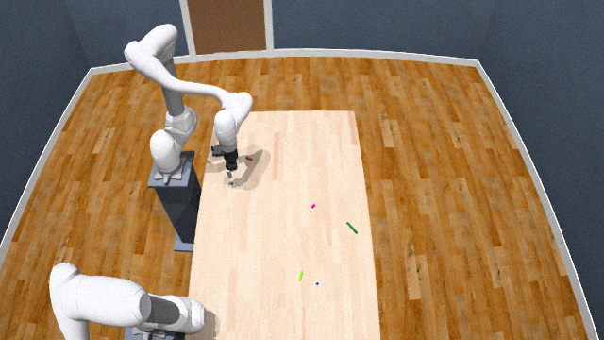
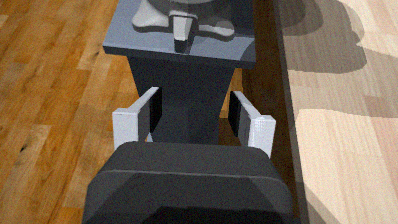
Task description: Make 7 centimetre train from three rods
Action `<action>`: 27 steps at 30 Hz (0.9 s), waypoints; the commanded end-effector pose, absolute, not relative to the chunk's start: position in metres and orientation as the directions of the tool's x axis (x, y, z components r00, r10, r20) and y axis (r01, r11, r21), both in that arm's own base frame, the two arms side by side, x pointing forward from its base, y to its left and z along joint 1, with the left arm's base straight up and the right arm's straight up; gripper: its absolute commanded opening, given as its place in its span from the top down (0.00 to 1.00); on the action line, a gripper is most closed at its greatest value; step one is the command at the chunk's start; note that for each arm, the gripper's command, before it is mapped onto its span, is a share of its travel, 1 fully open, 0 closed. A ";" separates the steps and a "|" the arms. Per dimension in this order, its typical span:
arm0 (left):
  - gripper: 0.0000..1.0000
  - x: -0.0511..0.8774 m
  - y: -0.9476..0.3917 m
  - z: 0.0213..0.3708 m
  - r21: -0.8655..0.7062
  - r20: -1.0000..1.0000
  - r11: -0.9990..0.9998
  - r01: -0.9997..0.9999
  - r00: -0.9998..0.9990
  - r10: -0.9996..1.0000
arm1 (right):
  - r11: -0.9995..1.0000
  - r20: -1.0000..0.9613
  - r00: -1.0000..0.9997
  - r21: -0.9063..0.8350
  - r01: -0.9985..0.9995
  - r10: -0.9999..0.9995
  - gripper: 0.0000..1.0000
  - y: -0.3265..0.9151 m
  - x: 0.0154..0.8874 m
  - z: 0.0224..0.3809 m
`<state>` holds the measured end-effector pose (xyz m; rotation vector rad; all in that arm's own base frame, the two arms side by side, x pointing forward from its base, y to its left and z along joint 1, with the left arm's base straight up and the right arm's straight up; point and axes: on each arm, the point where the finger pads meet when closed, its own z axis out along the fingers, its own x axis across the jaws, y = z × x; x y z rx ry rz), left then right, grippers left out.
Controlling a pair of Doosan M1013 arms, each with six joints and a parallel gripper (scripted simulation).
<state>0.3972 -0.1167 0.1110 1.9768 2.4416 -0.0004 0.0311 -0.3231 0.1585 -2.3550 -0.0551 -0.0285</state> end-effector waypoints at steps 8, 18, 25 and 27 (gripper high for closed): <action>0.00 0.398 -0.117 0.111 0.001 0.000 0.208 0.978 -0.208 0.978 | -0.706 0.038 0.999 -0.706 0.049 0.031 0.00 -0.323 0.031 0.159; 0.00 0.409 -0.123 0.114 0.001 0.000 0.303 0.953 -0.303 0.953 | -0.706 0.038 0.999 -0.706 0.049 0.031 0.00 -0.323 0.031 0.159; 0.00 0.436 -0.138 0.118 0.001 -0.001 0.501 0.865 -0.501 0.865 | -0.706 0.038 0.999 -0.706 0.049 0.031 0.00 -0.323 0.031 0.159; 0.00 0.444 -0.142 0.119 0.001 -0.001 0.548 0.836 -0.548 0.836 | -0.706 0.038 0.999 -0.706 0.049 0.031 0.00 -0.323 0.031 0.159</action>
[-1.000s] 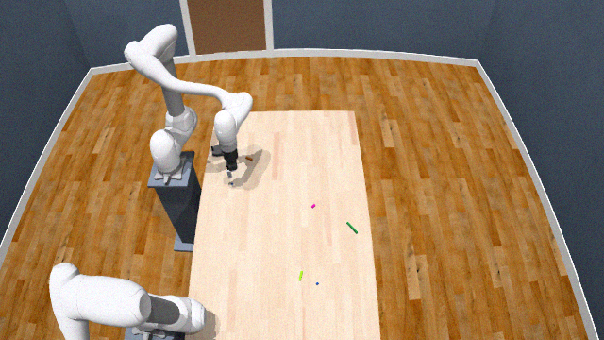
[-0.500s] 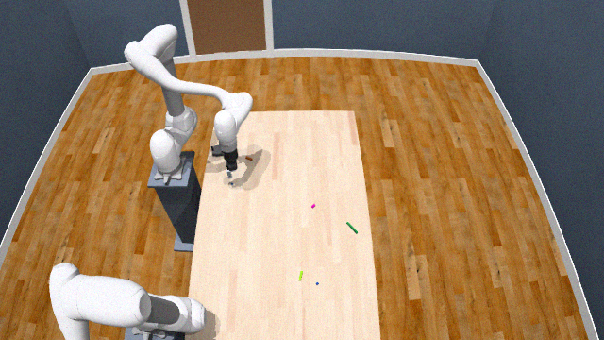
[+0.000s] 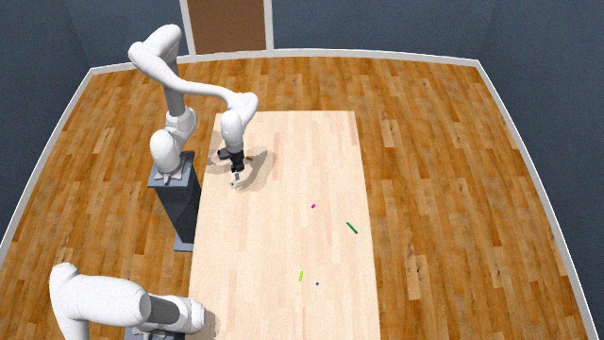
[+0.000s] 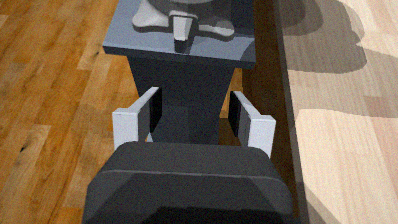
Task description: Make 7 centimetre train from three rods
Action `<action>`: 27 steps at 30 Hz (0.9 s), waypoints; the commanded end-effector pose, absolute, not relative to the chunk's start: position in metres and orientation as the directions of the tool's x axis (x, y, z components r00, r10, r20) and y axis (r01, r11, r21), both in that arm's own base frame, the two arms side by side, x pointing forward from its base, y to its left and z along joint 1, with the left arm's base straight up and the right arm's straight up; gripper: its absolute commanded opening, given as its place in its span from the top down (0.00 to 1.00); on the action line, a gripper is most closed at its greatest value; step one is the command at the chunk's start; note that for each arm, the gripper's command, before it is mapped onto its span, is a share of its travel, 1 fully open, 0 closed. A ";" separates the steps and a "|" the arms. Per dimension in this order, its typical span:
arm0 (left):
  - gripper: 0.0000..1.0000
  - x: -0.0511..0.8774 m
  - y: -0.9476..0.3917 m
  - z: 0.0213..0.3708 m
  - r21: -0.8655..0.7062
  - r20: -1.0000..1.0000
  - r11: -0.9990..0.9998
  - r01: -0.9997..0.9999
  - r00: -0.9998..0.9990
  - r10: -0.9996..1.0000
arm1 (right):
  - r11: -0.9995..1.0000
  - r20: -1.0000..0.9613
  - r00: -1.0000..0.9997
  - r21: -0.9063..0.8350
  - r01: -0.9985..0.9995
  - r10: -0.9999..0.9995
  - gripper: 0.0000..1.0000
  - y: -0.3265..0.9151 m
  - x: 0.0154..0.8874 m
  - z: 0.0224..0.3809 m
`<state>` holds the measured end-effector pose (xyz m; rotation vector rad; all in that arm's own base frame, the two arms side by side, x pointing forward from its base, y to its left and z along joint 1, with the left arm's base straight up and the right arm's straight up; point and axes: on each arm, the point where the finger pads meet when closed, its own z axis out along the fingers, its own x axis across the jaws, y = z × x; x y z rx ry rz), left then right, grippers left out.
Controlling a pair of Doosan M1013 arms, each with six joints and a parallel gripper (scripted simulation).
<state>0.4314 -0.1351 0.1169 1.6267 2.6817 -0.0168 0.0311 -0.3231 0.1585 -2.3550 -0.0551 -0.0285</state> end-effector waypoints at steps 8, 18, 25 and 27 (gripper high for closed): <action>0.00 0.480 -0.159 0.123 0.001 -0.001 0.758 0.652 -0.758 0.652 | -0.706 0.038 0.999 -0.706 0.049 0.031 0.00 -0.323 0.031 0.159; 0.00 0.522 -0.178 0.126 0.000 -0.001 0.924 0.382 -0.924 0.382 | -0.706 0.038 0.999 -0.706 0.049 0.031 0.00 -0.323 0.031 0.159; 0.00 0.552 -0.189 0.127 0.000 -0.001 0.985 0.172 -0.985 0.172 | -0.706 0.038 0.999 -0.706 0.049 0.031 0.00 -0.323 0.031 0.159; 0.00 0.561 -0.192 0.128 0.000 -0.001 0.994 0.108 -0.994 0.108 | -0.706 0.038 0.999 -0.706 0.049 0.031 0.00 -0.323 0.031 0.159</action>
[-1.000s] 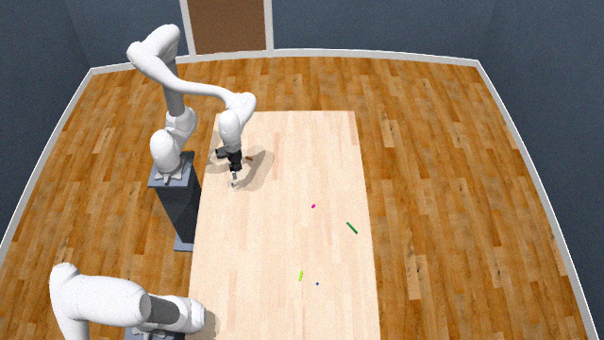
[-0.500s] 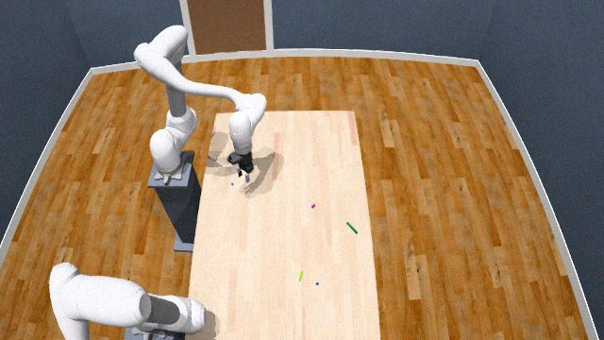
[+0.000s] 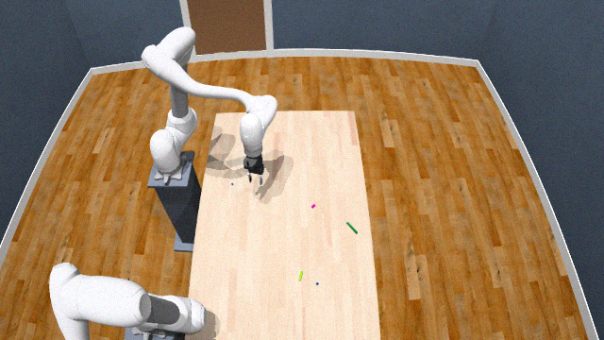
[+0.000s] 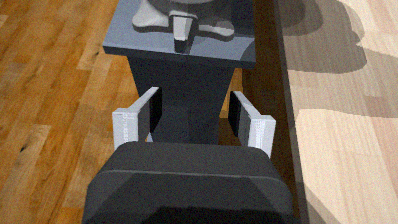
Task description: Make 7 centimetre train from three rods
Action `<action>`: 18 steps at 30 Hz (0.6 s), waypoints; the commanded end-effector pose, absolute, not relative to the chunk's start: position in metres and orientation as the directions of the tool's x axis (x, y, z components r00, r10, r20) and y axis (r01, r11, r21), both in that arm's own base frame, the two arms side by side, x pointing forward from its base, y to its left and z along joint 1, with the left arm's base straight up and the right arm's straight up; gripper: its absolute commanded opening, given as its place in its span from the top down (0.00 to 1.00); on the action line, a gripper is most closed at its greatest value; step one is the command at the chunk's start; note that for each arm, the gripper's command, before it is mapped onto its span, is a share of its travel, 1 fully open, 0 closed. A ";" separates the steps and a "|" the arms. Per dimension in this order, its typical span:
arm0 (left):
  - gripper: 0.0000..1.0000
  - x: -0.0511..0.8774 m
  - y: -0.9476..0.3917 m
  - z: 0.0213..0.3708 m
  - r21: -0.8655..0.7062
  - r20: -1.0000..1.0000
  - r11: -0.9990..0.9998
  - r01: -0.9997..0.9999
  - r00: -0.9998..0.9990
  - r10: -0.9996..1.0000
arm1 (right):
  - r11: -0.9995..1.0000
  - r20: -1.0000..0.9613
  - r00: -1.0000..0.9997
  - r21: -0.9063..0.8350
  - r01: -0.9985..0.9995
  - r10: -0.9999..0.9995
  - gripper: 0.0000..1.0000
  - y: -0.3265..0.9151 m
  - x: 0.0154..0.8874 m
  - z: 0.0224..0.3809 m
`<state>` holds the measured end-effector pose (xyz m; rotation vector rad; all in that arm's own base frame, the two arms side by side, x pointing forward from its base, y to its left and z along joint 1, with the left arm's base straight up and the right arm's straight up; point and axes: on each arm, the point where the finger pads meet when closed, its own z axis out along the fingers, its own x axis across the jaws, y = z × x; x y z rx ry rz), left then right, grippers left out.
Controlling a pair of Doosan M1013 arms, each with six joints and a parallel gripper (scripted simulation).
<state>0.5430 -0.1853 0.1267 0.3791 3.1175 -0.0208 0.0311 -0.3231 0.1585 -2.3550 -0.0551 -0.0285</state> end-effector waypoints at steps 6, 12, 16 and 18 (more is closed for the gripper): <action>0.00 0.578 -0.198 0.128 0.000 -0.001 1.000 -0.023 -1.000 -0.023 | -0.706 0.038 0.999 -0.706 0.049 0.031 0.00 -0.323 0.031 0.159; 0.00 0.611 -0.208 0.128 0.000 -0.001 0.965 -0.264 -0.965 -0.264 | -0.706 0.038 0.999 -0.706 0.049 0.031 0.00 -0.323 0.031 0.159; 0.00 0.628 -0.213 0.127 -0.001 -0.001 0.922 -0.387 -0.922 -0.387 | -0.706 0.038 0.999 -0.706 0.049 0.031 0.00 -0.323 0.031 0.159; 0.00 0.636 -0.215 0.127 -0.001 -0.001 0.895 -0.447 -0.895 -0.447 | -0.706 0.038 0.999 -0.706 0.049 0.031 0.00 -0.323 0.031 0.159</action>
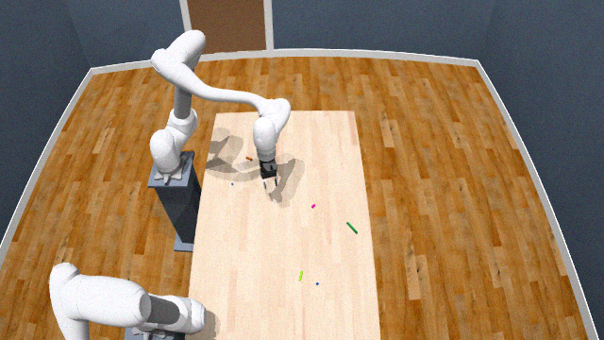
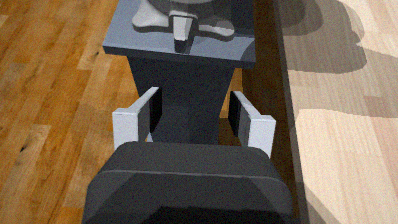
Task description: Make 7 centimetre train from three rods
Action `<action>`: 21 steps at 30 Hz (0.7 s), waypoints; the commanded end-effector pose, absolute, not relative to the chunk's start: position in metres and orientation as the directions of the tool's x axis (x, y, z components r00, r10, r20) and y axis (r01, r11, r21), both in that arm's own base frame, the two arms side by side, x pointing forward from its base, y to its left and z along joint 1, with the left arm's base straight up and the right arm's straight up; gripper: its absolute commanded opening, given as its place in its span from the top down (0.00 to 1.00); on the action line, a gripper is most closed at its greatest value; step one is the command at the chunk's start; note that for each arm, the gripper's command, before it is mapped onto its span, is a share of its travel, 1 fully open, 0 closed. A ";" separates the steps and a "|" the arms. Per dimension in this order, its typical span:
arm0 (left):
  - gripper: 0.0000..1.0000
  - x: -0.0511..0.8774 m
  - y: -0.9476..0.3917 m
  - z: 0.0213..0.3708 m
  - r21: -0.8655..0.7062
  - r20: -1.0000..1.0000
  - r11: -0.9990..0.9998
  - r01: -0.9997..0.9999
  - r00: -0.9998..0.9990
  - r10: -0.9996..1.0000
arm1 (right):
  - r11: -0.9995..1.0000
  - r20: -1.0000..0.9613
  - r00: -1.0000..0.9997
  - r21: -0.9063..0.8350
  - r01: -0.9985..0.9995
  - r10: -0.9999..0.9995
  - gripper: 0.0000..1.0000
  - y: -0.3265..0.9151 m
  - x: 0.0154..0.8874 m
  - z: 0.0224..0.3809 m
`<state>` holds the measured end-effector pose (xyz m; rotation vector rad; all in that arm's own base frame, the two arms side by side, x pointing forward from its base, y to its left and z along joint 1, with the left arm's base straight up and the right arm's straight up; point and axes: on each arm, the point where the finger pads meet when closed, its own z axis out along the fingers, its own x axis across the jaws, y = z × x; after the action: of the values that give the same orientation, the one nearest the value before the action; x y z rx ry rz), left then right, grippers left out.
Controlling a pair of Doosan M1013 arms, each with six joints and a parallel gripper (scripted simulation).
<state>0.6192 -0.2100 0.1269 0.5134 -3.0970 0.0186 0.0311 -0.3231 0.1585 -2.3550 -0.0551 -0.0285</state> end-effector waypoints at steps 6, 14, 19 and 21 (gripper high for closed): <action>0.00 0.661 -0.221 0.126 -0.001 -0.001 0.792 -0.611 -0.792 -0.611 | -0.706 0.038 0.999 -0.706 0.049 0.031 0.00 -0.323 0.031 0.159; 0.00 0.691 -0.227 0.123 -0.001 -0.001 0.619 -0.785 -0.619 -0.785 | -0.706 0.038 0.999 -0.706 0.049 0.031 0.00 -0.323 0.031 0.159; 0.00 0.710 -0.231 0.121 -0.001 -0.001 0.483 -0.875 -0.483 -0.875 | -0.706 0.038 0.999 -0.706 0.049 0.031 0.00 -0.323 0.031 0.159; 0.00 0.714 -0.232 0.120 -0.001 -0.001 0.455 -0.891 -0.455 -0.891 | -0.706 0.038 0.999 -0.706 0.049 0.031 0.00 -0.323 0.031 0.159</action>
<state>0.7022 -0.2295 0.1207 1.4997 -2.7546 0.0150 0.0311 -0.3231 0.1585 -2.3550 -0.0551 -0.0285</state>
